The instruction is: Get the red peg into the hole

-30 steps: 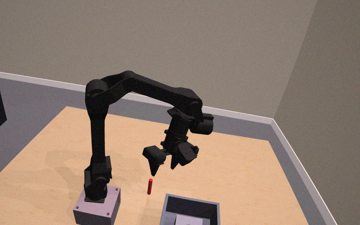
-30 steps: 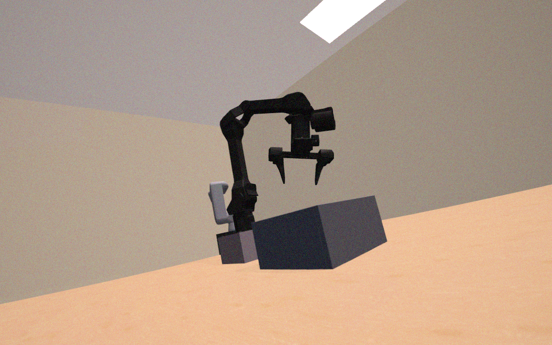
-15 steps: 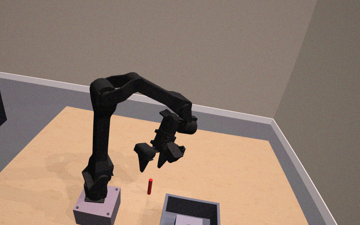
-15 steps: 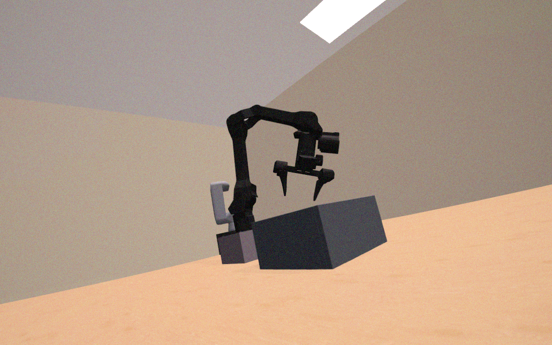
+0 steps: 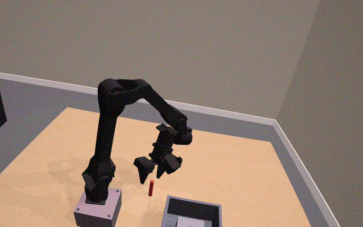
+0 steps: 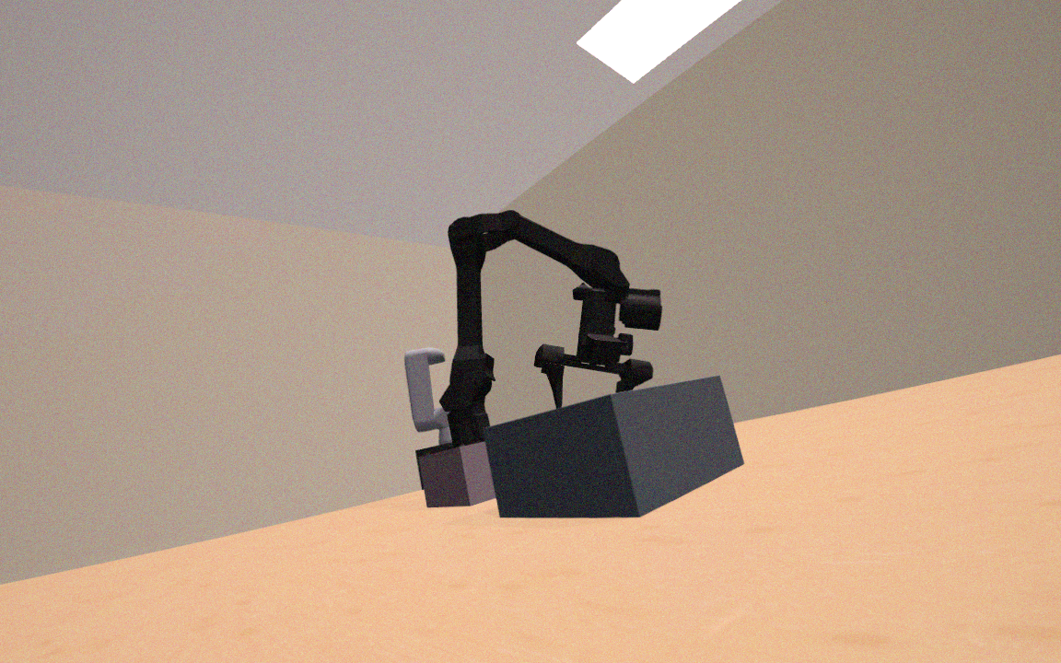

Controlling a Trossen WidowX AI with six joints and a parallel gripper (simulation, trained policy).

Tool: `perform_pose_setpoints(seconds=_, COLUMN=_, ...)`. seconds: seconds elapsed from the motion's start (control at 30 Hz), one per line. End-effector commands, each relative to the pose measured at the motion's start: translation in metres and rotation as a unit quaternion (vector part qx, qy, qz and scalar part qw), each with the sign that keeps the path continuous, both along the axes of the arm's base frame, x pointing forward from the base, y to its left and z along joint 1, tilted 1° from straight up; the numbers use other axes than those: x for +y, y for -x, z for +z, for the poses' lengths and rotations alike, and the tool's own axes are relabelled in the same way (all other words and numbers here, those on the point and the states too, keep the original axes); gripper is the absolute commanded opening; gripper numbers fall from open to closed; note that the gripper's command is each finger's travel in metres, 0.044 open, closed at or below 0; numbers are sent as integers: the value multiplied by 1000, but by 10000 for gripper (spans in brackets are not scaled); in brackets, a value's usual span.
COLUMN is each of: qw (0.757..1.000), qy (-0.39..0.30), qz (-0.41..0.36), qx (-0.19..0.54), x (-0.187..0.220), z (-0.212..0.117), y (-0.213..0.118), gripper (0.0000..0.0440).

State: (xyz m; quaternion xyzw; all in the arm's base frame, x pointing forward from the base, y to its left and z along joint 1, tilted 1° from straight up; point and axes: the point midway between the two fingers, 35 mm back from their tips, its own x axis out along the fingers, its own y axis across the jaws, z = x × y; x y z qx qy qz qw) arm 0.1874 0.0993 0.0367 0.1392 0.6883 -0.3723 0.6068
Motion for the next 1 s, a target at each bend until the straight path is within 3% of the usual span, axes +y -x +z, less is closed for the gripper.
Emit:
perform_pose_setpoints(seconds=0.0, qw=1000, qy=3, qz=7, qx=-8, x=-2, z=-20, y=0, gripper=440)
perform_pose_setpoints(seconds=0.27, qw=999, qy=-1, qz=13, qx=-32, x=-4, z=-53, y=-2, gripper=439)
perform_pose_setpoints(seconds=0.37, qw=999, qy=-2, qz=16, qx=-34, x=-5, z=-62, y=-1, gripper=412)
perform_pose_setpoints(seconds=0.87, qw=1000, qy=5, qz=11, qx=-5, x=-11, z=-86, y=11, gripper=27)
perform_pose_setpoints(seconds=0.9, qw=1000, qy=7, qz=11, qx=-1, x=-12, z=-86, y=12, gripper=5)
perform_pose_setpoints(seconds=0.97, qw=1000, qy=16, qz=15, qx=-8, x=-16, z=-81, y=7, gripper=0)
